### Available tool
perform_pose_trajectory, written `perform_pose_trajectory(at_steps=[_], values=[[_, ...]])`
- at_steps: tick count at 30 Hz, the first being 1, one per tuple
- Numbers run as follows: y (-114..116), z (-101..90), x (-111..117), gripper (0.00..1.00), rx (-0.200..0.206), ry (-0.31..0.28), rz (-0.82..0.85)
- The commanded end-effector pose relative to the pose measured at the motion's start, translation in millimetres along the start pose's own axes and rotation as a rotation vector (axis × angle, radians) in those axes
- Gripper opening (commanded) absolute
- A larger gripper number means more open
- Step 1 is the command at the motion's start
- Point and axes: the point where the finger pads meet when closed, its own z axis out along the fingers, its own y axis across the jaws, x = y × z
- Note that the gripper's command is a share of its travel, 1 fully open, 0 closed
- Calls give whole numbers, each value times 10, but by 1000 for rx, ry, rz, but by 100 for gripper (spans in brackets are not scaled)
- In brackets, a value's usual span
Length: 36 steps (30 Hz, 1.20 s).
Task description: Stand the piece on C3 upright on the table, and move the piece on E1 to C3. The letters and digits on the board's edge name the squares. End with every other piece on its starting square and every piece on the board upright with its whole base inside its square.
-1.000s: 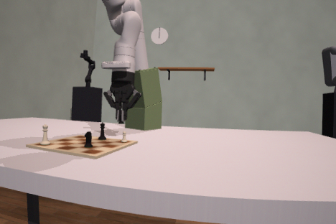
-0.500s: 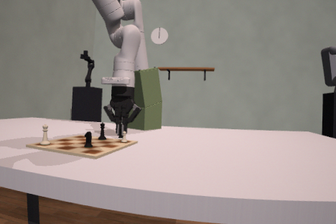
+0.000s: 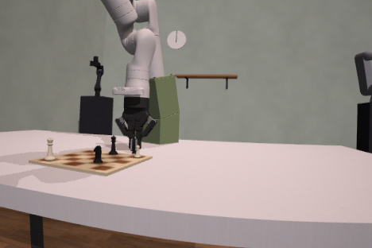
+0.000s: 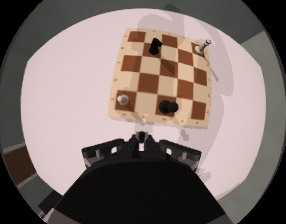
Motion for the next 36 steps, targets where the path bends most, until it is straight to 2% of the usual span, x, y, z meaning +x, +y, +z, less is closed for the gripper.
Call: perform_pose_trajectory(at_steps=[1, 36], values=[[-1, -3, 4, 0, 0, 1, 0], [-2, -3, 2, 0, 0, 1, -14]])
